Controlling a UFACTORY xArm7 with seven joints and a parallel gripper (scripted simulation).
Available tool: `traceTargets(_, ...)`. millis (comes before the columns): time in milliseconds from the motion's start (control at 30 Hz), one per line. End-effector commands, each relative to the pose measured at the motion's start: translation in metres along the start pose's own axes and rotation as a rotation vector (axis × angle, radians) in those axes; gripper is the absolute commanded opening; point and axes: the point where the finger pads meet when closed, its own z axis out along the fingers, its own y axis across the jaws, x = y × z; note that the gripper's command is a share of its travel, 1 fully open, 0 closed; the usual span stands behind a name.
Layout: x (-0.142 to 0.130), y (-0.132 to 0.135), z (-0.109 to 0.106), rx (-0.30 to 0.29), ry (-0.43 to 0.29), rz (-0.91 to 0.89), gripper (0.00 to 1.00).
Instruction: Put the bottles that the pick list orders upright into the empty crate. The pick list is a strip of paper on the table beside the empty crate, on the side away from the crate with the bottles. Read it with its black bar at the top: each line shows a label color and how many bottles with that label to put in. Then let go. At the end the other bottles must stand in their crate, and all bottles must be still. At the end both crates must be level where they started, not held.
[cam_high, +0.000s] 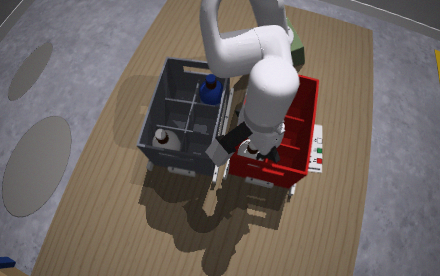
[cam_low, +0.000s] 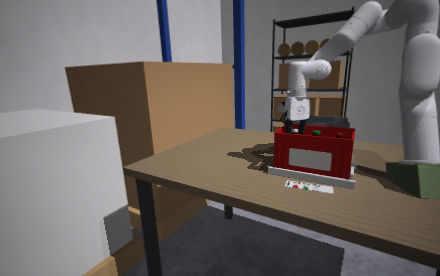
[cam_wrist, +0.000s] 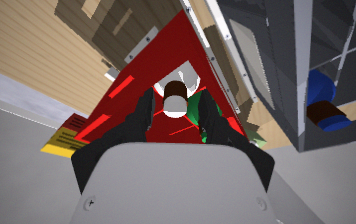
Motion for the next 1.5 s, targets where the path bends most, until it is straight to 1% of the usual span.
traceTargets(0,0.001,-0.001,-0.001,0.003,0.003,0.000,0.65)
traceTargets(967,0.001,-0.001,-0.001,0.003,0.003,0.000,0.65)
traceTargets(1200,0.001,-0.001,-0.020,0.003,0.003,0.000,0.65)
traceTargets(1267,0.001,-0.001,-0.020,0.003,0.003,0.000,0.65)
traceTargets(1467,0.001,-0.001,-0.036,0.003,0.003,0.000,0.65)
